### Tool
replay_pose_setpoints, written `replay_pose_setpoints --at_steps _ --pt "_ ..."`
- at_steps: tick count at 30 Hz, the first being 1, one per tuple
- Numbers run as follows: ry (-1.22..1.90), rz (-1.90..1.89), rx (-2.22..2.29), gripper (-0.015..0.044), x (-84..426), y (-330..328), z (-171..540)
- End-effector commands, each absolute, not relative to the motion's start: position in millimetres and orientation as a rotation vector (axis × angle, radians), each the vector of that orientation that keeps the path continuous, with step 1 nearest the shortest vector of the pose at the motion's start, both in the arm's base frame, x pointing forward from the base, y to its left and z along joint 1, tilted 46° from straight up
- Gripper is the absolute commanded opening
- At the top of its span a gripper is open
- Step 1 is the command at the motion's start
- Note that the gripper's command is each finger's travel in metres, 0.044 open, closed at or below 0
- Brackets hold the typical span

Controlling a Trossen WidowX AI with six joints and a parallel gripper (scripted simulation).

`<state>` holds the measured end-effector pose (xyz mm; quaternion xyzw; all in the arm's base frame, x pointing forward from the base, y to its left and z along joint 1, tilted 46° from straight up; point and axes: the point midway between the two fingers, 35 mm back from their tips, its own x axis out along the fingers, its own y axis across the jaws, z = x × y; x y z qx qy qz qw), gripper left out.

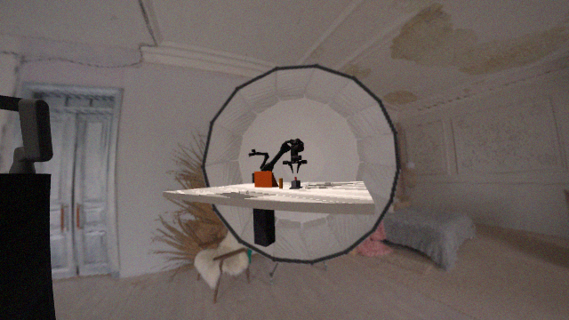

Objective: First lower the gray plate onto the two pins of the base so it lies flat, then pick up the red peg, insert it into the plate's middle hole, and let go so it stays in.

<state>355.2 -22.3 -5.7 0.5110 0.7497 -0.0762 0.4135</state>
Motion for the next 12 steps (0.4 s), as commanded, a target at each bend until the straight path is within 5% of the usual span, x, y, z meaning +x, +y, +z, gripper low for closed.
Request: replay_pose_setpoints --at_steps 1,12 --pt "1.883 -0.189 1.272 0.0150 355.8 -24.7 -3.0" --pt "1.883 -0.189 1.272 0.0150 355.8 -28.5 2.6"
